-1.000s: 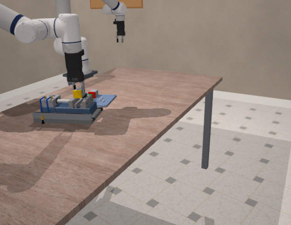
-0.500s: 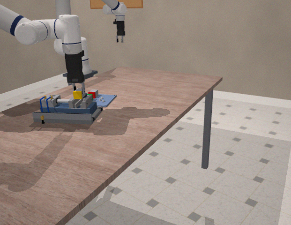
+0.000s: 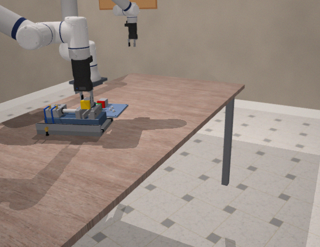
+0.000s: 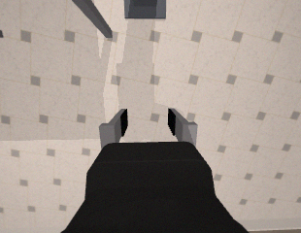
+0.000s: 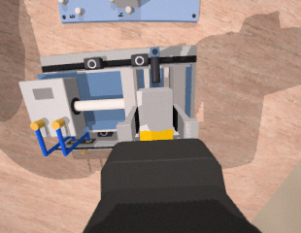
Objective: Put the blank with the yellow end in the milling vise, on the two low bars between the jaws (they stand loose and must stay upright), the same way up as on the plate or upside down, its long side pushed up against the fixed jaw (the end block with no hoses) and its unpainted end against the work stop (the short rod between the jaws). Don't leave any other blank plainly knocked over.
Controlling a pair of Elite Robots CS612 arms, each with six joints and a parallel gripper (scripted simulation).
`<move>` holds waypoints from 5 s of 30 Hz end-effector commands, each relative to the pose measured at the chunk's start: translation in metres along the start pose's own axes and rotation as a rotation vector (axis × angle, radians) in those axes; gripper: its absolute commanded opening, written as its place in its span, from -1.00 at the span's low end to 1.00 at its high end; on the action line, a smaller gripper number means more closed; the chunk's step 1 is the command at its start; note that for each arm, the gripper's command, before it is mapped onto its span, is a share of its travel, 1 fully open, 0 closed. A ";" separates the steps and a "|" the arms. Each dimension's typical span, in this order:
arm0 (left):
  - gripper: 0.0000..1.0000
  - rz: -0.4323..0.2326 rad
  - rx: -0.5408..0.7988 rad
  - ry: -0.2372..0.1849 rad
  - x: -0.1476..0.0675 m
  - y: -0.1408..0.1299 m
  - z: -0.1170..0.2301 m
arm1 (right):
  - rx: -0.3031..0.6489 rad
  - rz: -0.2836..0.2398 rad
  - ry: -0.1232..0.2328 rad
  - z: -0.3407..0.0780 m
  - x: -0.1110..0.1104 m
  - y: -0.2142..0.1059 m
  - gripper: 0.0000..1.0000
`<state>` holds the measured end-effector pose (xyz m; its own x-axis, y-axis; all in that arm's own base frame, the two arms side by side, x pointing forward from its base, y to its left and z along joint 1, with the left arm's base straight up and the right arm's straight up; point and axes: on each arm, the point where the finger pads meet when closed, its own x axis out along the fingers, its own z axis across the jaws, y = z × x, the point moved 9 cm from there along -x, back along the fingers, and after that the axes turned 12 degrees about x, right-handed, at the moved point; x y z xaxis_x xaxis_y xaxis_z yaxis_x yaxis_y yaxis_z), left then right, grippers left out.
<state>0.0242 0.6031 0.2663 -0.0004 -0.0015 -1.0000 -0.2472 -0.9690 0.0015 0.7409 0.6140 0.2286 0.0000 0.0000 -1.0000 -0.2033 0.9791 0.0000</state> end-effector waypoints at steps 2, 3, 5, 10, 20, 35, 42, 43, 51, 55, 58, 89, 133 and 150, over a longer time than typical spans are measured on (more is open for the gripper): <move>1.00 -0.001 0.000 0.000 -0.001 0.000 0.000 | 0.000 0.001 -0.002 0.000 -0.001 0.000 -1.00; 1.00 -0.001 0.000 0.000 -0.001 0.000 0.000 | 0.000 0.001 -0.002 0.000 -0.001 0.000 -1.00; 1.00 -0.001 0.000 0.000 -0.001 0.000 0.000 | 0.000 0.001 -0.002 0.000 -0.001 0.000 -1.00; 1.00 -0.001 0.000 0.000 -0.001 0.000 0.000 | 0.000 0.001 -0.002 0.000 0.000 0.000 -1.00; 1.00 -0.001 0.000 0.000 -0.001 0.000 0.000 | 0.000 0.001 -0.002 0.000 0.000 0.000 -1.00; 1.00 -0.001 0.000 0.000 -0.001 0.000 0.000 | 0.000 0.001 -0.002 0.000 0.002 0.000 -1.00; 1.00 -0.001 0.000 0.000 -0.001 0.000 0.000 | 0.000 0.001 -0.002 0.000 0.002 0.000 -1.00; 1.00 -0.001 0.000 0.000 -0.001 0.000 0.000 | 0.000 0.001 -0.002 0.000 0.002 0.000 -1.00; 1.00 -0.001 0.000 0.000 -0.001 0.000 0.000 | 0.000 0.001 -0.002 0.000 0.003 0.000 -1.00; 1.00 -0.001 0.000 0.000 -0.001 0.000 0.000 | 0.000 0.001 -0.002 0.000 0.003 0.000 -1.00; 1.00 -0.001 0.000 0.000 -0.001 0.000 0.000 | 0.000 0.001 -0.002 0.000 0.004 0.000 -1.00; 1.00 -0.001 0.000 0.000 -0.001 0.000 0.000 | 0.000 0.001 -0.002 0.000 0.006 0.000 -1.00; 1.00 -0.001 0.000 0.000 -0.001 0.000 0.000 | 0.000 0.001 -0.002 0.000 0.010 0.000 -1.00; 1.00 -0.001 0.000 0.000 -0.001 0.000 0.000 | 0.000 0.001 -0.002 0.000 0.012 0.000 -1.00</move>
<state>0.0242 0.6031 0.2663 -0.0004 -0.0015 -1.0000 -0.2472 -0.9690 0.0015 0.7409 0.6140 0.2159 0.0000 0.0000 -1.0000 -0.2033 0.9791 0.0000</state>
